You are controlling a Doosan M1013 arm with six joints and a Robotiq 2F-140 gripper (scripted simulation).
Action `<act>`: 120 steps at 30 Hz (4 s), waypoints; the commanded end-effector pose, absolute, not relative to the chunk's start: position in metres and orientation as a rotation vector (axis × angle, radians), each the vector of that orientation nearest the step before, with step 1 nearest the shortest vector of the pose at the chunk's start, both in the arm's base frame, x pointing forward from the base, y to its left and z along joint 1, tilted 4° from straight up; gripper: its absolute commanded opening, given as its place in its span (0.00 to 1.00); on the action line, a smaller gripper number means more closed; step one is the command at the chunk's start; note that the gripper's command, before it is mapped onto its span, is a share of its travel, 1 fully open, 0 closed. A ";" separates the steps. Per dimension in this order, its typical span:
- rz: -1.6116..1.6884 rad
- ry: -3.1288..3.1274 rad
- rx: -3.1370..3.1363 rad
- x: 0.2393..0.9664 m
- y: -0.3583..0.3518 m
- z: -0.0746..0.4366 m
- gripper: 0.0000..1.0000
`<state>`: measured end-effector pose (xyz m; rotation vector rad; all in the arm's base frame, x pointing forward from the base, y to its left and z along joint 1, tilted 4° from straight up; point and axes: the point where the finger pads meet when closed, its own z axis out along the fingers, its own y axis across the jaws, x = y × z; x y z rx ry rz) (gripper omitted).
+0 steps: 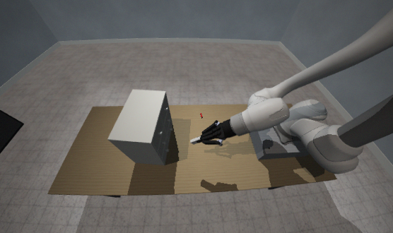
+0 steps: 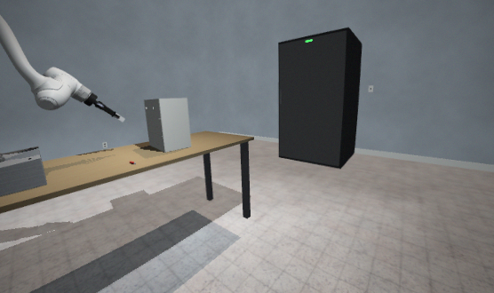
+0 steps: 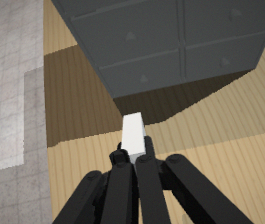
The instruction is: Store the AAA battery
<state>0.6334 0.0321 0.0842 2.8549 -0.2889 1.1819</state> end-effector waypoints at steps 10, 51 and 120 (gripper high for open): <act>0.898 -0.323 2.912 0.623 0.032 0.096 0.00; 0.295 -0.299 3.234 0.572 0.045 0.155 0.00; 0.061 -0.347 3.107 0.569 -0.107 0.253 0.00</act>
